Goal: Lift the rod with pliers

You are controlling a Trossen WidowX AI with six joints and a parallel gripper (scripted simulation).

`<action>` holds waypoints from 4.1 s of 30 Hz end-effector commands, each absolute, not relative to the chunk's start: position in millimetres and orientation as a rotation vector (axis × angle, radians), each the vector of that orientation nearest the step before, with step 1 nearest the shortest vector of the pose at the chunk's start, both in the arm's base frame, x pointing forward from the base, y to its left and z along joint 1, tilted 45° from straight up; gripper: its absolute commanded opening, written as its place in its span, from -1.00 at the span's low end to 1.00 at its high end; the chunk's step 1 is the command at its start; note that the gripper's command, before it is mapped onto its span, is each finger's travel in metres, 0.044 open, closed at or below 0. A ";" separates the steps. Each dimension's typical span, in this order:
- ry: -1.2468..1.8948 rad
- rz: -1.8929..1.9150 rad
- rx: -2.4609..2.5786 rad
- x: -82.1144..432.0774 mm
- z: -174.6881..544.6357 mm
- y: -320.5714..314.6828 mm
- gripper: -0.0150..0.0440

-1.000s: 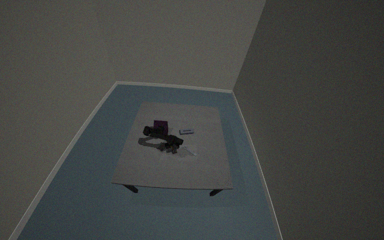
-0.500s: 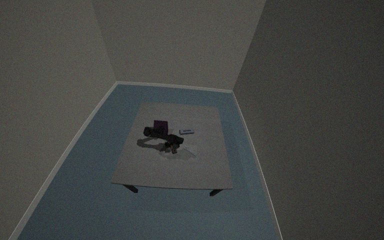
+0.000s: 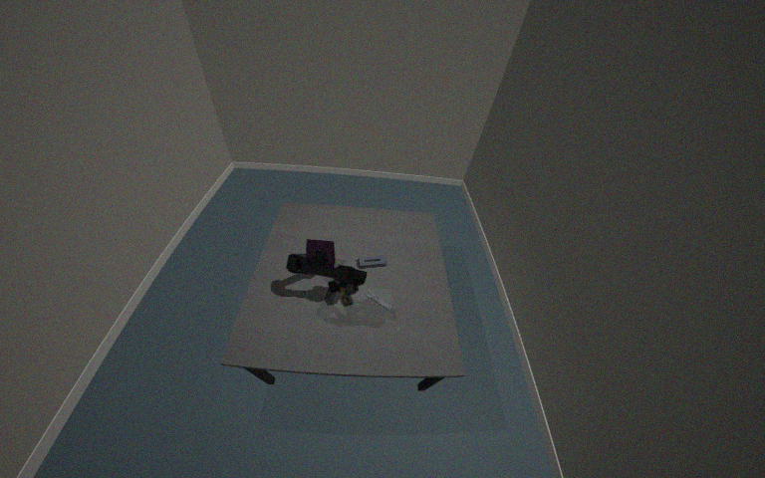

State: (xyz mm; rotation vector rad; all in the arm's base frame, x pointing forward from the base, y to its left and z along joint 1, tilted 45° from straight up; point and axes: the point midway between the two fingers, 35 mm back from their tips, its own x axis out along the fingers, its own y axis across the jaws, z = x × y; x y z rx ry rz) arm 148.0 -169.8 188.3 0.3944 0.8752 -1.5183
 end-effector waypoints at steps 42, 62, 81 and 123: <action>1.037 -1.376 0.241 200.4 175.2 -153.8 0.60; 1.119 -1.300 0.159 224.7 162.5 -143.4 0.60; 1.192 -1.226 0.078 246.5 148.6 -131.3 0.60; 1.339 -1.061 -0.108 288.7 111.7 -97.6 0.60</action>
